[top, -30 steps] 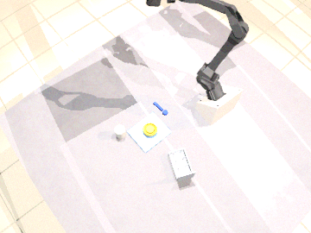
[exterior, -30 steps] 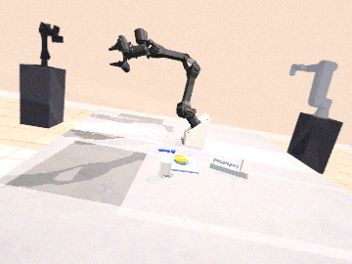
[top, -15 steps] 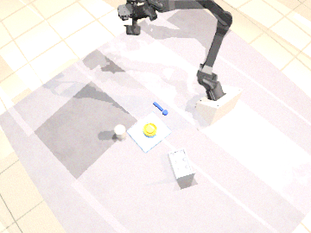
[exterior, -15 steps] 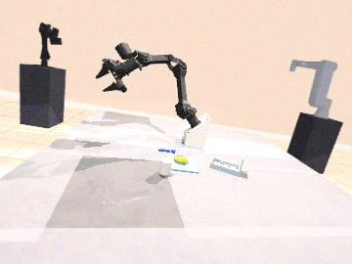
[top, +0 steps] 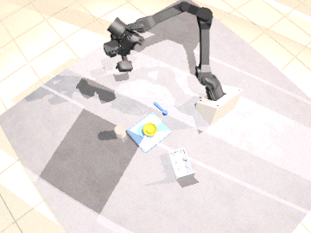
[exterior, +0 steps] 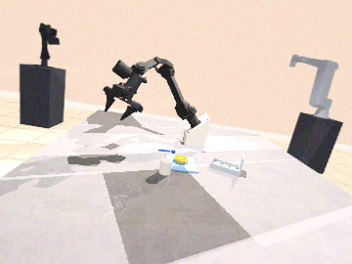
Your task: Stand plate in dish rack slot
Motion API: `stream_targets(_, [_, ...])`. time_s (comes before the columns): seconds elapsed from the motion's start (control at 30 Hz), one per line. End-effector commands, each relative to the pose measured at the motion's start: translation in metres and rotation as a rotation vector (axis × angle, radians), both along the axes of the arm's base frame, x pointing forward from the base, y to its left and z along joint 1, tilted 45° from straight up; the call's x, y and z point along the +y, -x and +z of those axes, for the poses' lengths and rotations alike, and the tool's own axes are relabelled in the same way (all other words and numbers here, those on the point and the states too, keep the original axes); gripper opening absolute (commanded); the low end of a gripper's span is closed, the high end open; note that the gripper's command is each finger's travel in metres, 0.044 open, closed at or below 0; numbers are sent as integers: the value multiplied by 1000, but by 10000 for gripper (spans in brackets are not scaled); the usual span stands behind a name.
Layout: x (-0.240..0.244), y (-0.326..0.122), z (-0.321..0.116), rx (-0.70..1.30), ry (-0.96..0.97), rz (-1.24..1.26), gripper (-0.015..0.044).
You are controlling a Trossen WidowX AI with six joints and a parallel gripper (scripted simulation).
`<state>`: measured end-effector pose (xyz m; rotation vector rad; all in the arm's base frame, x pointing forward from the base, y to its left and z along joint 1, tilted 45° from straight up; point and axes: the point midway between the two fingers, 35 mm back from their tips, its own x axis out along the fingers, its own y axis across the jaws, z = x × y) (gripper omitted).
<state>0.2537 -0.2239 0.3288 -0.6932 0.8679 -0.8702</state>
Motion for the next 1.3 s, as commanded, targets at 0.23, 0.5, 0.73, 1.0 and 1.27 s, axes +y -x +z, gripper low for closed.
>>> stream_targets(0.23, [63,-65,-133,231,-253,41,400])
stream_targets(0.5, [126,-67,-226,452,-336,19,400])
stream_targets(0.73, [164,-51,-273,597,-293,-13,400])
stream_targets(1.0, [160,-52,-277,597,-294,-13,400])
stream_targets(1.27, [152,-53,-286,597,-294,-12,400])
